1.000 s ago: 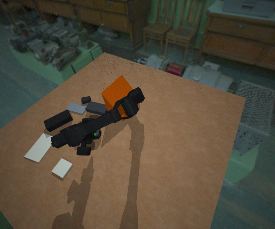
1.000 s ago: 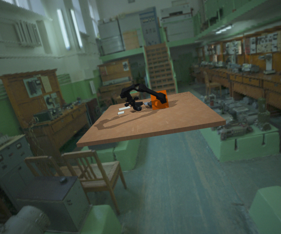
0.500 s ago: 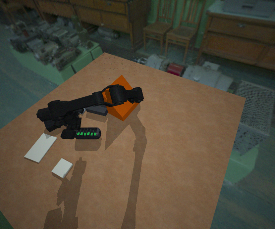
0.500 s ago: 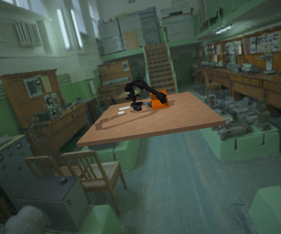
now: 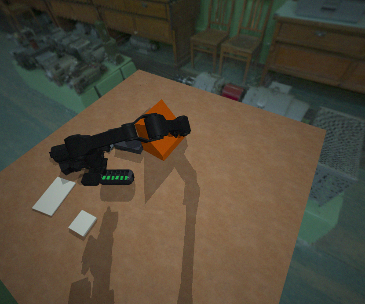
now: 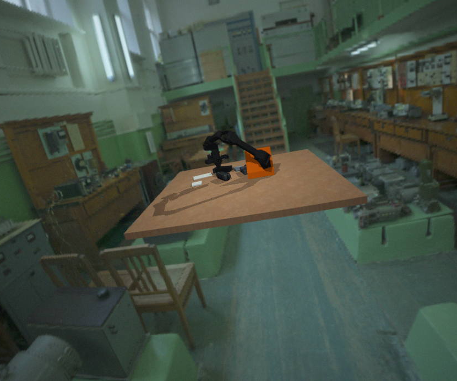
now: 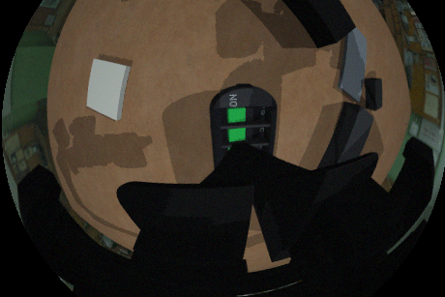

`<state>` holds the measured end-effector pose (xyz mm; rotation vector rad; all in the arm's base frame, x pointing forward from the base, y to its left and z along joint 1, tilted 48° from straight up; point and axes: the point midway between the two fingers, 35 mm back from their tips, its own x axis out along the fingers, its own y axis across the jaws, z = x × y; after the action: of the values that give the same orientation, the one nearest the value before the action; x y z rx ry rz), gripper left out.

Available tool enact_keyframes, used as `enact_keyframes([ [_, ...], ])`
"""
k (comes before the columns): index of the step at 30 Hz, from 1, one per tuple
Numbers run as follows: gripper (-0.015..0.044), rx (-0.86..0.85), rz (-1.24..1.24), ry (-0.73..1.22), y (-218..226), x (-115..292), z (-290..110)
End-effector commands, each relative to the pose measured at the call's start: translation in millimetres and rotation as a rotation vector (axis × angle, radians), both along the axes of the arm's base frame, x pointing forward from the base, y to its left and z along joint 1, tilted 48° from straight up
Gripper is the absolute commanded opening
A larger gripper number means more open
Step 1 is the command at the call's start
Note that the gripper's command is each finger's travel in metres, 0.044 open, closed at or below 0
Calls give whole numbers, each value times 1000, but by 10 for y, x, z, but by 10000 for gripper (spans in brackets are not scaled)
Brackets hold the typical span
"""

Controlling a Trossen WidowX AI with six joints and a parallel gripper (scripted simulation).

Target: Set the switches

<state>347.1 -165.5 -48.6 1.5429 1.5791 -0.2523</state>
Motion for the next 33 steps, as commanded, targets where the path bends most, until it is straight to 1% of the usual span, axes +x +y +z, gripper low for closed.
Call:
enact_keyframes([
  [1, 0, 13, 1, 12, 90, -1, -74],
  [20, 0, 16, 2, 13, 280, 43, -245],
  [33, 0, 16, 2, 13, 284, 44, -249],
])
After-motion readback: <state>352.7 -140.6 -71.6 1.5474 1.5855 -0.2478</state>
